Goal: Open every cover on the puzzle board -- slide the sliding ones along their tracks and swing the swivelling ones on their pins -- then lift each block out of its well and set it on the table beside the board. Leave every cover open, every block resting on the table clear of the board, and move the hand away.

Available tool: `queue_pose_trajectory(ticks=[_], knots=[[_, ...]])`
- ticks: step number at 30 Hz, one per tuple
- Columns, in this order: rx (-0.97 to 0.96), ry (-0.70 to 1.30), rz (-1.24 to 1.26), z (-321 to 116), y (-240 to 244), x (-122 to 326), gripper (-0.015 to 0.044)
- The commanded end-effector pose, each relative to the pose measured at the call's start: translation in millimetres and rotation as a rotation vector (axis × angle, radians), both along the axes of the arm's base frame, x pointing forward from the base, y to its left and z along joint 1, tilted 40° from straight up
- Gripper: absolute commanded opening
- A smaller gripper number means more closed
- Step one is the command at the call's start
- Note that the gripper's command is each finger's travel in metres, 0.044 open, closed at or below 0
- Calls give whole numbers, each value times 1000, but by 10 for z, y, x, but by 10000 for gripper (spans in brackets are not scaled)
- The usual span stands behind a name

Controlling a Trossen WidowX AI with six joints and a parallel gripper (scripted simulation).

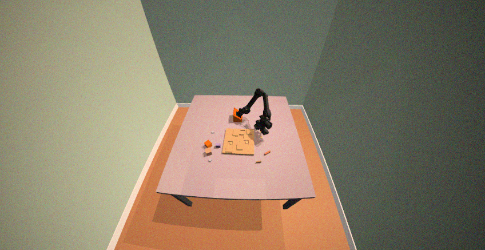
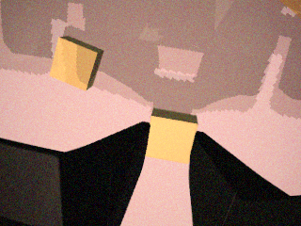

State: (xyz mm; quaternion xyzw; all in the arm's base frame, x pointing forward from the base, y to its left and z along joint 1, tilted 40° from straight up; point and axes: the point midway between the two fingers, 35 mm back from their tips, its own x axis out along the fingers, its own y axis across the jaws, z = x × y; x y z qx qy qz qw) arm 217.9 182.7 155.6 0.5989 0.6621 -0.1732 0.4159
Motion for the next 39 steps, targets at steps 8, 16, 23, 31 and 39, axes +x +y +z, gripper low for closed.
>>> queue_pose_trajectory(ticks=[8, 16, 23, 31, 39], knots=[[1, 3, -6, -137, 112, -22, 80], [5, 2, 0, -109, 99, -23, 237], [4, 2, 0, -105, 96, -23, 421], [-1, -3, 1, 66, -58, -8, 440], [-5, -1, -2, 253, -227, -23, 440]])
